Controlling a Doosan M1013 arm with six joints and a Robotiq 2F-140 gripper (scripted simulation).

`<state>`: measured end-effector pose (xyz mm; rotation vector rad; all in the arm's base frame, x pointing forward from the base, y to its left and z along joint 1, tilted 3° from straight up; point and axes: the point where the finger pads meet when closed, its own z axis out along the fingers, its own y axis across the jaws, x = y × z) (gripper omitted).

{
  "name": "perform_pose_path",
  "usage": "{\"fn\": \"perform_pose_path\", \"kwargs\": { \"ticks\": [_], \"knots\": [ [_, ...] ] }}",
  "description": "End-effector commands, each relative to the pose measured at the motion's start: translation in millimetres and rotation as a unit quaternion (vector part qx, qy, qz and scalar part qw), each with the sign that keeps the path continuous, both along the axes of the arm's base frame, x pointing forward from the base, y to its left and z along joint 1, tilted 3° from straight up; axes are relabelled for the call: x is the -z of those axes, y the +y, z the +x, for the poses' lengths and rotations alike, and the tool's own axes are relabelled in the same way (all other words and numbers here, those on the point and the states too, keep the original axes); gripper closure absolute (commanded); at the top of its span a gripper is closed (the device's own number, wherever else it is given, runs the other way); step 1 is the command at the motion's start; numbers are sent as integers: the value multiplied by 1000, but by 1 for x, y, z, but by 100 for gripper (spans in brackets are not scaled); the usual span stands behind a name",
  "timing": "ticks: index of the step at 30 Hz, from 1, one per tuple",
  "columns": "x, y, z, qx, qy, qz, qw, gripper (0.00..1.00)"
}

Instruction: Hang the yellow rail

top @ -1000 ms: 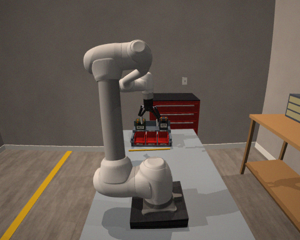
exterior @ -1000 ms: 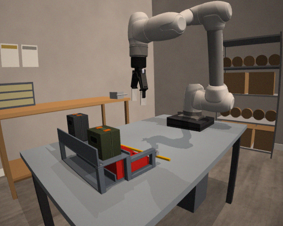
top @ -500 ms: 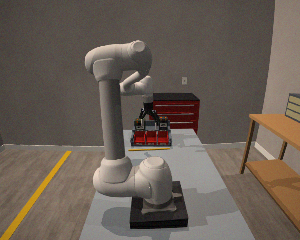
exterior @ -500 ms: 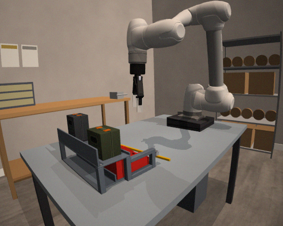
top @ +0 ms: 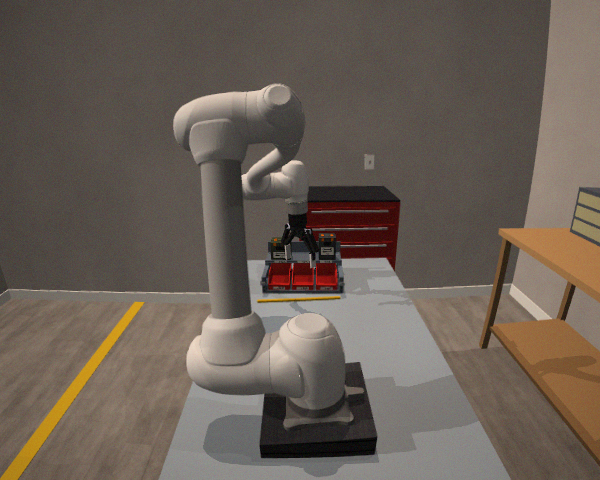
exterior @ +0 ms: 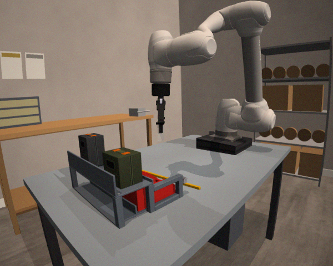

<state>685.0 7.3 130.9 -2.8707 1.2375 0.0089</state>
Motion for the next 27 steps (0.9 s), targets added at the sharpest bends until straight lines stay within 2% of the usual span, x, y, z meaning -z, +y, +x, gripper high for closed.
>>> {"fn": "perform_pose_path", "kwargs": {
  "ticks": [1, 2, 14, 19, 27],
  "knots": [
    [44, 8, 0, 58, 5, 4, 998, 0],
    [58, 10, 1, 78, 6, 5, 997, 0],
    [58, 10, 1, 78, 6, 5, 997, 0],
    [98, 18, 3, 173, 8, 9, 985, 0],
    [98, 18, 3, 173, 8, 9, 985, 0]
  ]
}}
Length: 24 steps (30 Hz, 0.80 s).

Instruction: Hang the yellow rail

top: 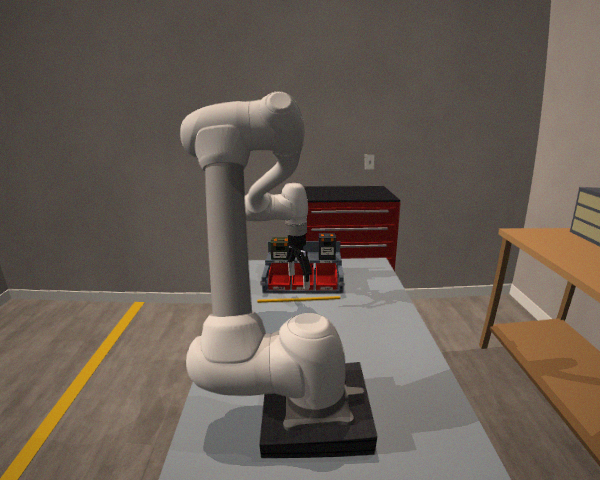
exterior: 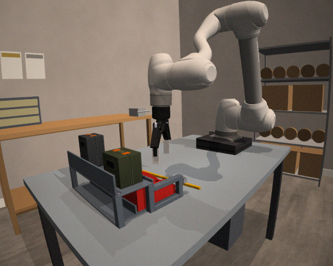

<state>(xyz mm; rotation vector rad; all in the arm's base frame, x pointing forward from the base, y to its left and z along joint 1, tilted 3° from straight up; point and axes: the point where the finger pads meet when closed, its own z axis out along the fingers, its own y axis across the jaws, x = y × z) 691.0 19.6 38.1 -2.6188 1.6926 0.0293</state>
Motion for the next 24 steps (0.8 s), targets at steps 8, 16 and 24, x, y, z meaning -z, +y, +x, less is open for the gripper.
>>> {"fn": "perform_pose_path", "kwargs": {
  "ticks": [8, 16, 24],
  "knots": [
    [-1, 5, -4, 83, 4, 6, 997, 0],
    [-2, 6, -5, 103, 5, 7, 995, 0],
    [-6, 4, -4, 156, 5, 10, 988, 0]
  ]
}}
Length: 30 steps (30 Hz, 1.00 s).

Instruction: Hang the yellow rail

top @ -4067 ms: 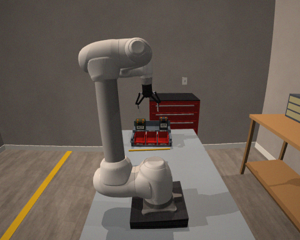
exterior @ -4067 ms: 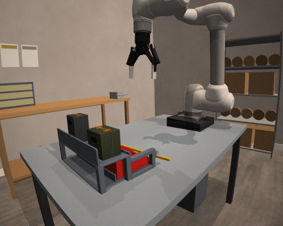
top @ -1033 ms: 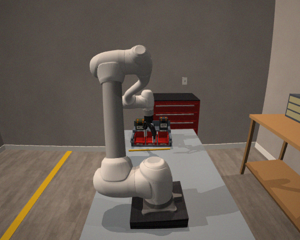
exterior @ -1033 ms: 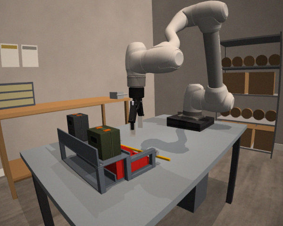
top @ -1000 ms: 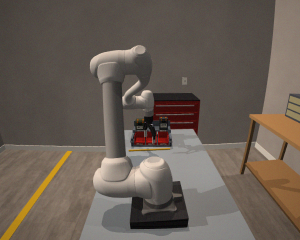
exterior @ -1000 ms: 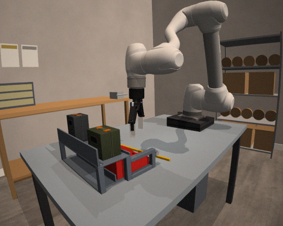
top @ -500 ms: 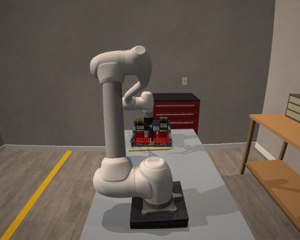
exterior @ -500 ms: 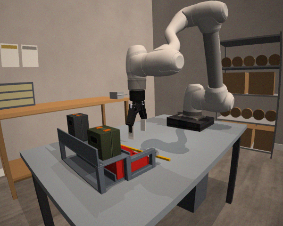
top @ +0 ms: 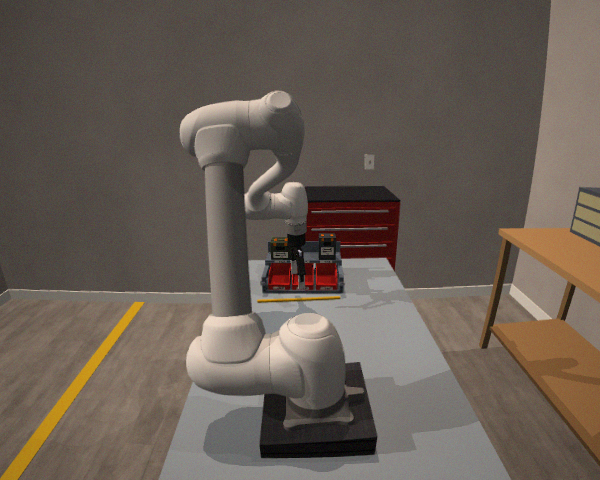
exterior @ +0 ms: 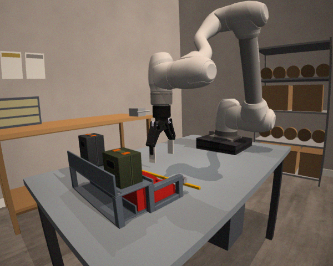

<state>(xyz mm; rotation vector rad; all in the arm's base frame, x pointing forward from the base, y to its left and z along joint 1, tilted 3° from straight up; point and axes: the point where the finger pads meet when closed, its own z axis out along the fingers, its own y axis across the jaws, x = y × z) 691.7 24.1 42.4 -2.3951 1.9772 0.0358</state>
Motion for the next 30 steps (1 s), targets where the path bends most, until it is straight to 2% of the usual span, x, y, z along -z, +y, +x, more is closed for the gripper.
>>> {"fn": "perform_pose_path", "kwargs": {
  "ticks": [1, 2, 30],
  "knots": [
    [-2, 0, -7, 60, 7, 7, 998, 0],
    [-3, 0, -8, 79, 8, 9, 997, 0],
    [-5, -2, -9, 84, 9, 9, 996, 0]
  ]
}}
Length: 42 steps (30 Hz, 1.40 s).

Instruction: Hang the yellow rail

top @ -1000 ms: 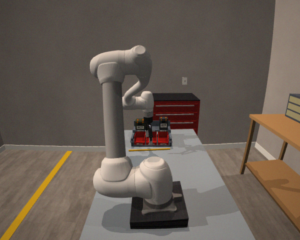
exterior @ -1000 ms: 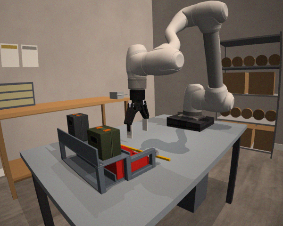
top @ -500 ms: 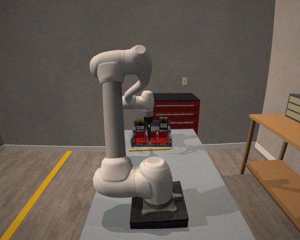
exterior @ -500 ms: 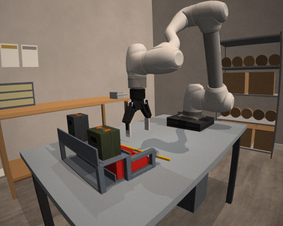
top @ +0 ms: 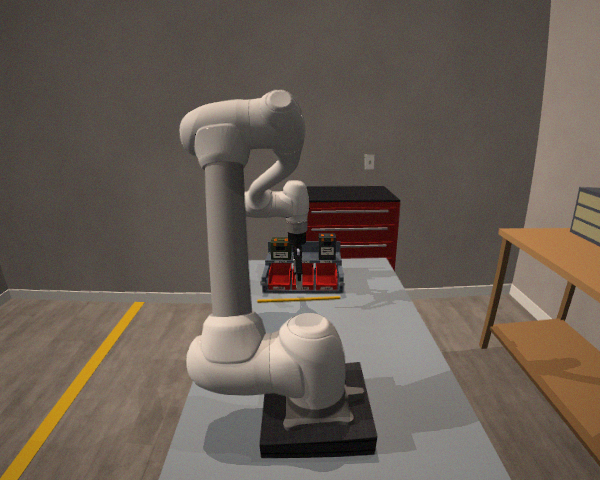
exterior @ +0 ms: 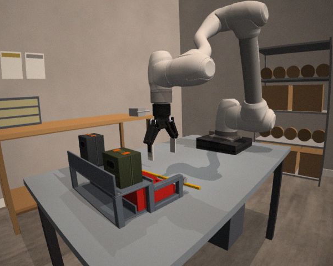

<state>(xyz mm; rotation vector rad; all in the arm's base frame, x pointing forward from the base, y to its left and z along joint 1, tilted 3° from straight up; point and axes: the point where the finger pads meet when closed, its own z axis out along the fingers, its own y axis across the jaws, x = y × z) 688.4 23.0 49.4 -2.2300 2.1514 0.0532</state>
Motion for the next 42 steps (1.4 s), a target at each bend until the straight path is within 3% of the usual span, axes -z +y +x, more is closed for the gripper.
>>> {"fn": "perform_pose_path", "kwargs": {
  "ticks": [1, 2, 35, 40, 42],
  "knots": [
    [2, -1, -6, 7, 5, 3, 1000, 0],
    [0, 0, 0, 0, 0, 0, 1000, 63],
    [0, 0, 0, 0, 0, 0, 1000, 63],
    [40, 1, -1, 7, 5, 3, 1000, 63],
    [40, 1, -1, 7, 5, 3, 1000, 63]
  ]
}}
